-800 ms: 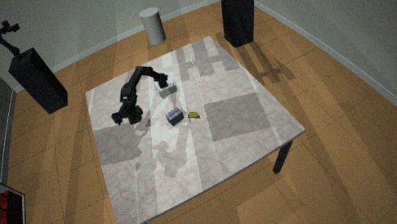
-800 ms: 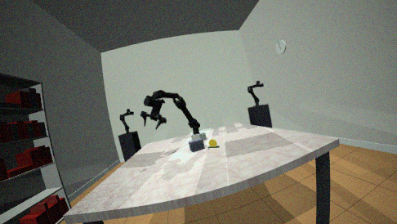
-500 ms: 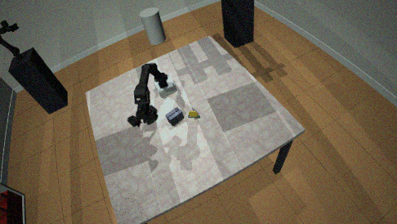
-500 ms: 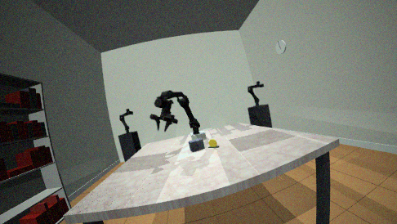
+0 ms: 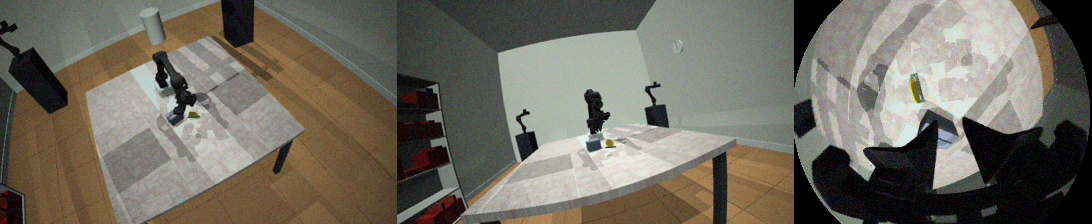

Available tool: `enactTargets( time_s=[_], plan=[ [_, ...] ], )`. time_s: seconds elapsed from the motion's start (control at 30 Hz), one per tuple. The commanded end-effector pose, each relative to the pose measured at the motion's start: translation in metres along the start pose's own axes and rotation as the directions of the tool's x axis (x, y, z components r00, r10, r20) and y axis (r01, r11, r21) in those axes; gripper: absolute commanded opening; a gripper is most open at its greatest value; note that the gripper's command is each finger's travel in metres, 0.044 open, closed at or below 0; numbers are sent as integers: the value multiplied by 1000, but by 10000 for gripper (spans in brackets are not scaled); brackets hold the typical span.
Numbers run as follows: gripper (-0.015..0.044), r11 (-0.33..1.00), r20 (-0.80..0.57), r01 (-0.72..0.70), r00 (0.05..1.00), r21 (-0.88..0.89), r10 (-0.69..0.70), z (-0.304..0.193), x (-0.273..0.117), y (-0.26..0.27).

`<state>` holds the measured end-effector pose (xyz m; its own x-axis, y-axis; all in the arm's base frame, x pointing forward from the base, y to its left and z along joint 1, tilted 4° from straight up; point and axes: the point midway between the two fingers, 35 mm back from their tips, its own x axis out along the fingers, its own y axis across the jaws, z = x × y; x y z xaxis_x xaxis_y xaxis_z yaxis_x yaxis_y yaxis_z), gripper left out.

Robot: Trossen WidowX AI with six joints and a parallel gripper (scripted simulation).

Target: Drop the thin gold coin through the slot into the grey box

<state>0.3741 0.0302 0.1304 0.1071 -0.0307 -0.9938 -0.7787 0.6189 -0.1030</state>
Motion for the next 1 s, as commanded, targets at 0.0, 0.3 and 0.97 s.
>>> enactTargets(
  time_s=[0.0,0.3,0.97],
  plan=[
    [161,996,44,-60,997,-73,63,22,3,45],
    [161,993,49,-74,996,-90,79,28,16,59],
    [161,993,49,-75,996,-90,79,31,68,64]
  ],
)
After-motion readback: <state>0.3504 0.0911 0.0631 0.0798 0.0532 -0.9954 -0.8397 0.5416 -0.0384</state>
